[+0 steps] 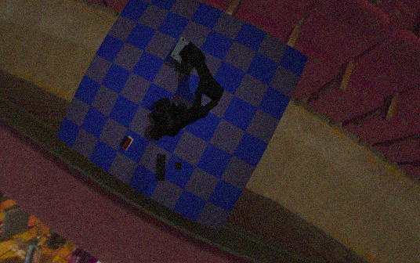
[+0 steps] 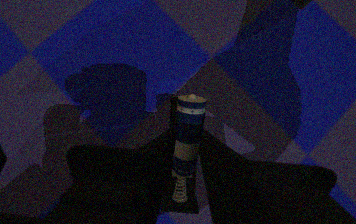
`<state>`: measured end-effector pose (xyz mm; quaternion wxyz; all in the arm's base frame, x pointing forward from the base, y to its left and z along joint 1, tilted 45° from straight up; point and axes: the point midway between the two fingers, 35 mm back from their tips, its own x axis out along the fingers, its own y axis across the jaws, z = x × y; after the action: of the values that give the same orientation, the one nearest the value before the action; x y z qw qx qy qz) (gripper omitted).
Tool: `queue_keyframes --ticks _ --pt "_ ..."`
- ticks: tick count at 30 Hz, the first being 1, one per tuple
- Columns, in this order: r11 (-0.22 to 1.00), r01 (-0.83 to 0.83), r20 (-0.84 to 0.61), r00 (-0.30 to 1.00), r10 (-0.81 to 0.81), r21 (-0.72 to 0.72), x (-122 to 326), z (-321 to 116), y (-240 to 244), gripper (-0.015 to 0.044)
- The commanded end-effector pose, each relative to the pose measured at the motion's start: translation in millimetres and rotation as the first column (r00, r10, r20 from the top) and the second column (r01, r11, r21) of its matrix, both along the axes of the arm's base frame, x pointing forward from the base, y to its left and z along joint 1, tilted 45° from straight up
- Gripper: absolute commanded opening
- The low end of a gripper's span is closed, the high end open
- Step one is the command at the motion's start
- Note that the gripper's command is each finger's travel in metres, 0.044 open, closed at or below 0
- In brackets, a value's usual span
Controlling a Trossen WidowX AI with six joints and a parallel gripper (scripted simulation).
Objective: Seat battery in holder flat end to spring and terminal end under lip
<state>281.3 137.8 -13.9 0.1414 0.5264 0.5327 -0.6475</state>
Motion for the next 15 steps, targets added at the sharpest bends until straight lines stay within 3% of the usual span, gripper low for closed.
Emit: queue_keyframes --ticks 1,15 --pt "1.000 -0.015 -0.006 1.000 0.015 -0.028 3.0 0.3 1.6 0.0075" --pt "0.998 -0.037 -0.034 0.999 0.036 -0.048 5.7 0.4 6.7 0.0075"
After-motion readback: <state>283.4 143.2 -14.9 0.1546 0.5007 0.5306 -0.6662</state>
